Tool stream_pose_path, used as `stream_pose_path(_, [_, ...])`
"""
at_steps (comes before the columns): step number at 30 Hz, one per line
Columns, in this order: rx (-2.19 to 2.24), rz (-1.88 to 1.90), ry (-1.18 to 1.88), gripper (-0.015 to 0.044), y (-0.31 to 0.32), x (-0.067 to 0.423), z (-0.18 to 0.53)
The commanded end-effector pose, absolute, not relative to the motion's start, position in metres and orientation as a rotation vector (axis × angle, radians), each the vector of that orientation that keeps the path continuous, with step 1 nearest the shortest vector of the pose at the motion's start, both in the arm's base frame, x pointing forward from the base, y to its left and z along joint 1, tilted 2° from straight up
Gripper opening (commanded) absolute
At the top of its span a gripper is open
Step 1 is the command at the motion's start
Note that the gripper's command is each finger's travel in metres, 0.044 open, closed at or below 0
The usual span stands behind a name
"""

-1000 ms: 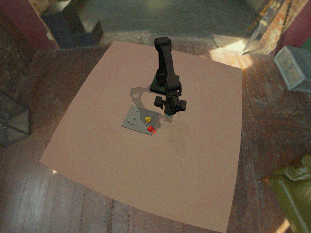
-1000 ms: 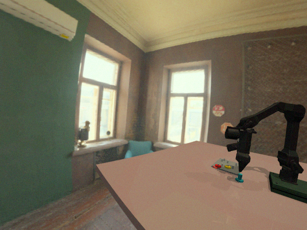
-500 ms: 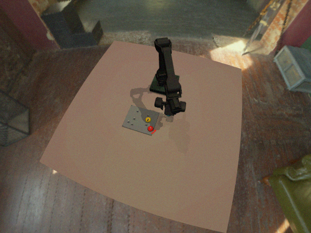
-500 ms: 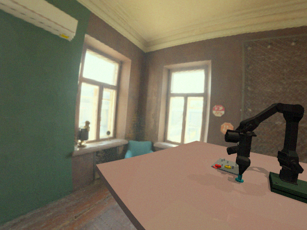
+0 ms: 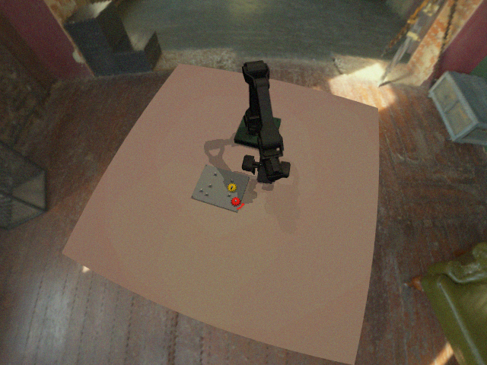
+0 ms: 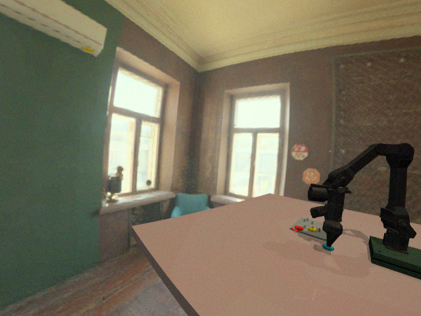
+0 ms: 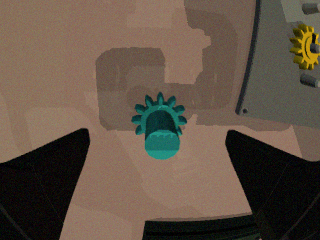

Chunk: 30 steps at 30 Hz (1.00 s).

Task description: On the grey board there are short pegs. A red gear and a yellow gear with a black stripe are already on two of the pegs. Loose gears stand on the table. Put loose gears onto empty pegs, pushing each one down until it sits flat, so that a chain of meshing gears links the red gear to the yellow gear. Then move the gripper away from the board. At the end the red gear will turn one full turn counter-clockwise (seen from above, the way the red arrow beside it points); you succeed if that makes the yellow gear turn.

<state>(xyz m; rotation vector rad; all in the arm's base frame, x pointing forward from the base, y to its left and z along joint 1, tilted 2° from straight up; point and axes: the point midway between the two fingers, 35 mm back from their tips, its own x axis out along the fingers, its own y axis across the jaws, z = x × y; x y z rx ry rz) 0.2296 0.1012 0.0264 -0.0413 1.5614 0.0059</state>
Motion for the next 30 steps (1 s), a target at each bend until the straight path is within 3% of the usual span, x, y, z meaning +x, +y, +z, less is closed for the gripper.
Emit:
stream_pose_path(1, [-0.046, -0.001, 1.566, 0.0440, 0.1000, 0.2287, 0.0221])
stream_pose_path(5, [-0.046, -0.001, 1.566, 0.0440, 0.1000, 0.2287, 0.0221])
stream_pose_path(19, [-0.046, -0.001, 1.566, 0.0072, 0.1000, 0.2287, 0.0221])
stream_pose_path(27, [-0.046, -0.001, 1.566, 0.0000, 0.1000, 0.2287, 0.0221])
stream_pose_path(30, [-0.046, 0.001, 1.566, 0.0000, 0.1007, 0.2295, 0.0249])
